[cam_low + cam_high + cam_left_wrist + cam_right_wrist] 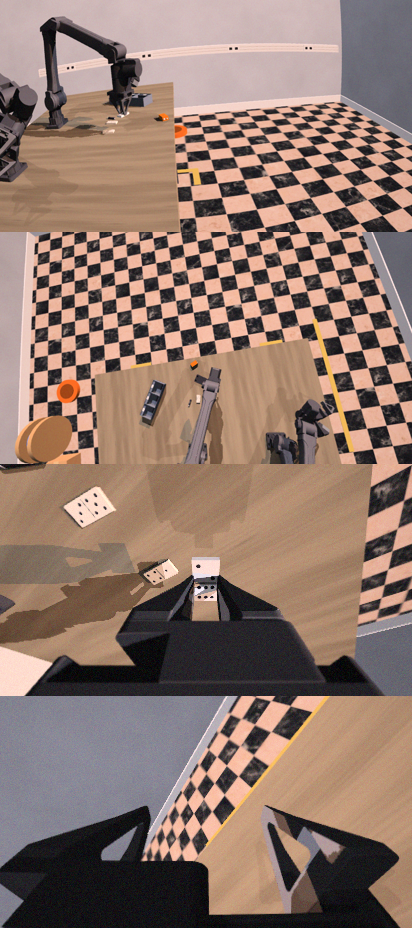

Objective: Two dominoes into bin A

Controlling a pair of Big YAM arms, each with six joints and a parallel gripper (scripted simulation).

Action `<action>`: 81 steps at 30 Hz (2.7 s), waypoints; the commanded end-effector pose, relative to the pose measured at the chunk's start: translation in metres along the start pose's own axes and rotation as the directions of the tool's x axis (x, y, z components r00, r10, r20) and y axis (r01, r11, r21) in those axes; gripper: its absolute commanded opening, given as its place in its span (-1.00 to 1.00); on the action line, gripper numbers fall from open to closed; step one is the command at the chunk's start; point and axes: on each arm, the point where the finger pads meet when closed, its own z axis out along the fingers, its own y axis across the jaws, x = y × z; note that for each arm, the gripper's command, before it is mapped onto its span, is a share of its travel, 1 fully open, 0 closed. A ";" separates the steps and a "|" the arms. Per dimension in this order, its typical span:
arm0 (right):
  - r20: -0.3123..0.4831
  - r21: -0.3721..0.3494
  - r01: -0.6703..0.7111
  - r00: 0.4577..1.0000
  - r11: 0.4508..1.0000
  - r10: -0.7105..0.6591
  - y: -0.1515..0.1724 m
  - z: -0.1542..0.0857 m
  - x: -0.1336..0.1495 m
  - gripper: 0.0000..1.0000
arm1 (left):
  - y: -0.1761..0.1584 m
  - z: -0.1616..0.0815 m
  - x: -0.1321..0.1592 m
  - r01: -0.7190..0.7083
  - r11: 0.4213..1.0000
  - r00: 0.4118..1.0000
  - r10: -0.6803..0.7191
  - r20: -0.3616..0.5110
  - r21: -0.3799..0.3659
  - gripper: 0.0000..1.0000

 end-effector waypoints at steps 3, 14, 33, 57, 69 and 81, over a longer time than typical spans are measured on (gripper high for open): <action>0.006 0.000 -0.009 1.000 1.000 0.009 0.003 0.001 -0.002 1.00 | 0.014 -0.007 -0.022 -0.031 0.999 1.000 0.030 0.008 0.035 -0.60; 0.006 0.000 -0.009 1.000 1.000 0.009 0.003 0.001 -0.002 1.00 | 0.052 -0.006 -0.069 -0.031 0.999 0.999 0.030 0.011 0.032 -0.60; 0.006 0.000 -0.009 1.000 1.000 0.009 0.003 0.001 -0.002 1.00 | 0.117 -0.005 -0.149 -0.031 0.999 0.999 0.030 0.019 0.028 -0.60; 0.006 0.000 -0.009 1.000 1.000 0.009 0.003 0.001 -0.002 1.00 | 0.180 -0.011 -0.260 -0.031 0.999 0.999 0.030 0.042 0.034 -0.60; 0.006 0.000 -0.009 1.000 1.000 0.009 0.003 0.001 -0.002 1.00 | 0.228 -0.010 -0.310 0.190 0.982 0.981 -0.190 0.022 0.019 -0.60; 0.006 0.000 -0.009 1.000 1.000 0.009 0.003 0.001 -0.002 1.00 | 0.266 -0.010 -0.354 0.519 0.855 0.854 -0.519 0.016 0.021 -0.60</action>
